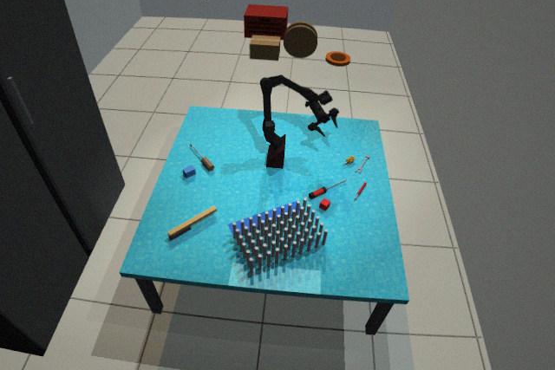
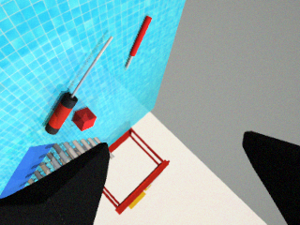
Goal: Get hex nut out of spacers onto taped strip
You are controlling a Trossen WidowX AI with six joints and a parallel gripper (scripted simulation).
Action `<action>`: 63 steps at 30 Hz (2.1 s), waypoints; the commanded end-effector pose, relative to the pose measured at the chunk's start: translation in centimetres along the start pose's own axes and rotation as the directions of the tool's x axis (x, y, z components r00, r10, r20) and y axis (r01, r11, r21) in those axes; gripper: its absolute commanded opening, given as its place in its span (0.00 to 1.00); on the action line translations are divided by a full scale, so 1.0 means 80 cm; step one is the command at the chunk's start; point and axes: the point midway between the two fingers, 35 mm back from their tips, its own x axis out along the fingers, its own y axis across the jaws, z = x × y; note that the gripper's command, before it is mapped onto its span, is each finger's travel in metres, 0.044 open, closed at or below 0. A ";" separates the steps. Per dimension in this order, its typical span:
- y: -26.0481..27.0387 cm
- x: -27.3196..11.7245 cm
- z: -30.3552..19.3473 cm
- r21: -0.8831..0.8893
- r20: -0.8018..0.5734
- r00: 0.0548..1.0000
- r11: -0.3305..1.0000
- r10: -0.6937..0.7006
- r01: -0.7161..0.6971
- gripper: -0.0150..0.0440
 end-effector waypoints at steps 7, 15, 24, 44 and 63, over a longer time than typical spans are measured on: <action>0.000 0.026 -0.039 0.213 0.086 0.995 0.974 0.056 -0.073 1.00; 0.013 0.084 -0.124 0.673 0.214 0.974 0.711 0.074 -0.202 1.00; 0.064 0.158 -0.237 0.962 0.246 0.969 0.123 0.011 -0.246 1.00; 0.339 0.215 -0.437 0.540 -0.054 0.990 -0.831 0.128 0.137 1.00; 0.477 0.184 -0.486 0.149 -0.257 0.934 -0.945 0.249 0.293 1.00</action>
